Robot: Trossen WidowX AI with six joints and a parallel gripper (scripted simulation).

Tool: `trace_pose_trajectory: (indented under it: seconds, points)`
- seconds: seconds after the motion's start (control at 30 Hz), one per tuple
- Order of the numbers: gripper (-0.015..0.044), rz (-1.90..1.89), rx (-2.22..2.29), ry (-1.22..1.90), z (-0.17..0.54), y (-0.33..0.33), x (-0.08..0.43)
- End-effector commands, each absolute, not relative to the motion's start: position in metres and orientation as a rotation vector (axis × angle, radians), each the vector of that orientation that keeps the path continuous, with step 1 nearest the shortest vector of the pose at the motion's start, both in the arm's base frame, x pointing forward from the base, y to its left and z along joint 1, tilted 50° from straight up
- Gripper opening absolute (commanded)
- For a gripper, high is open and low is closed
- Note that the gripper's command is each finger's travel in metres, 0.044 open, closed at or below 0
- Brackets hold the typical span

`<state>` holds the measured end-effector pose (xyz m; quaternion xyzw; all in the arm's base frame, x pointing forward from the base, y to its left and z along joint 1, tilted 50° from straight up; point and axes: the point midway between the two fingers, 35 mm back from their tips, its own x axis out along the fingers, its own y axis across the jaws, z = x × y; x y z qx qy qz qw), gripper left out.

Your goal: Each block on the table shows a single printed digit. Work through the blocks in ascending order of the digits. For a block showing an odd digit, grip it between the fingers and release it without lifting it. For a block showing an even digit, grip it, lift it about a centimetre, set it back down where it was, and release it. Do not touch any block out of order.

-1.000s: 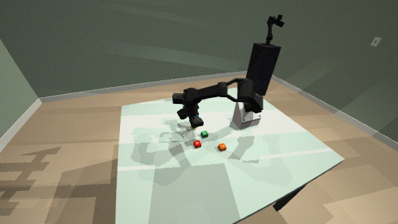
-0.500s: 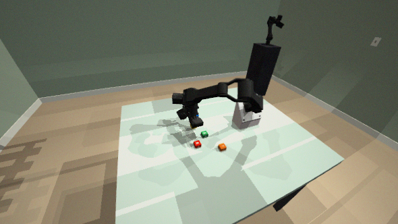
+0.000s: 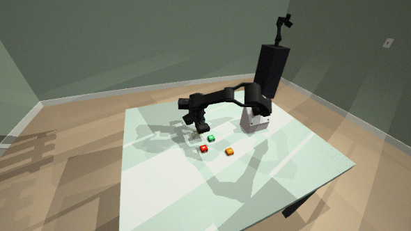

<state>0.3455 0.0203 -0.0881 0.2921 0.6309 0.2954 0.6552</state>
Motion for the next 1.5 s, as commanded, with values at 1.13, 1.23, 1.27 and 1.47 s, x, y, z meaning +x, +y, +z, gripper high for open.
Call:
trace_pose_trajectory:
  seconds: [1.13, 1.23, 1.27, 1.47]
  points:
    - [0.012, 0.664, 0.665, 1.432, -0.012, -0.069, 0.342]
    - [0.012, 0.664, 0.665, 1.432, -0.012, -0.069, 0.342]
    - [0.012, 0.664, 0.665, 1.432, -0.012, -0.069, 0.342]
    - [0.012, 0.657, 0.661, 1.433, -0.033, -0.089, 0.329]
